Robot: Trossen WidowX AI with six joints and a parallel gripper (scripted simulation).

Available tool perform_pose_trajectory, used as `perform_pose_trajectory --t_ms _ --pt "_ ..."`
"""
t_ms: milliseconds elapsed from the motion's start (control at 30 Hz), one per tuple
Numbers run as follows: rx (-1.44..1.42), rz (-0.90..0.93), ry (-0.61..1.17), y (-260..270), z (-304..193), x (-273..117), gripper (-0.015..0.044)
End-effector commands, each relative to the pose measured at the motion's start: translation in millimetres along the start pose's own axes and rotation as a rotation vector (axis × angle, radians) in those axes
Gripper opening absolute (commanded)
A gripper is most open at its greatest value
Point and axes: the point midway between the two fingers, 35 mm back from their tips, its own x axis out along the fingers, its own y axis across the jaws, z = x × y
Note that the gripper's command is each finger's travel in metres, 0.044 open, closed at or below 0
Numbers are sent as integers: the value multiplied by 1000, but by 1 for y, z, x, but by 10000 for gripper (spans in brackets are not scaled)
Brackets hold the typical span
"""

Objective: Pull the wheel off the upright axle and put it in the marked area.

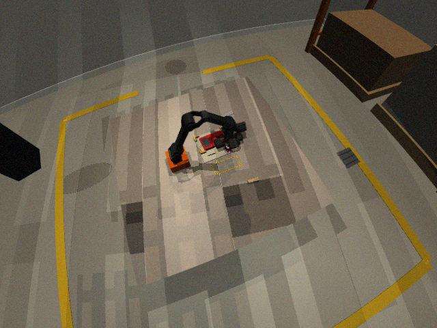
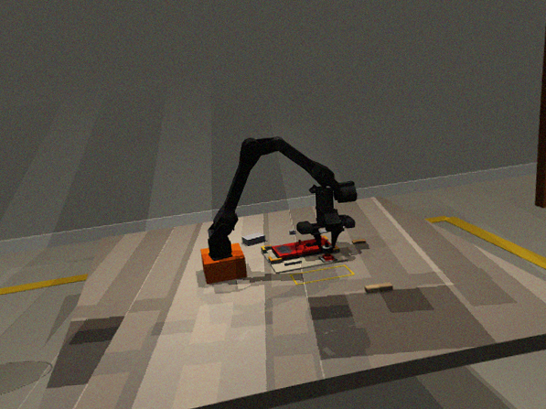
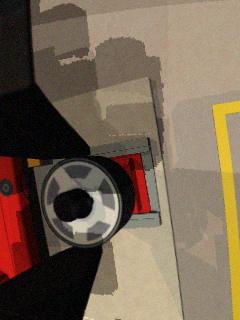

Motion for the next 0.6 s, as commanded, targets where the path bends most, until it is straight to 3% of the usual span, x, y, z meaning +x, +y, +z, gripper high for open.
perform_pose_trajectory --t_ms 0,567 --pt "0 1 -1 -1 0 -8 0" --pt "0 3 -2 -1 0 -14 0"
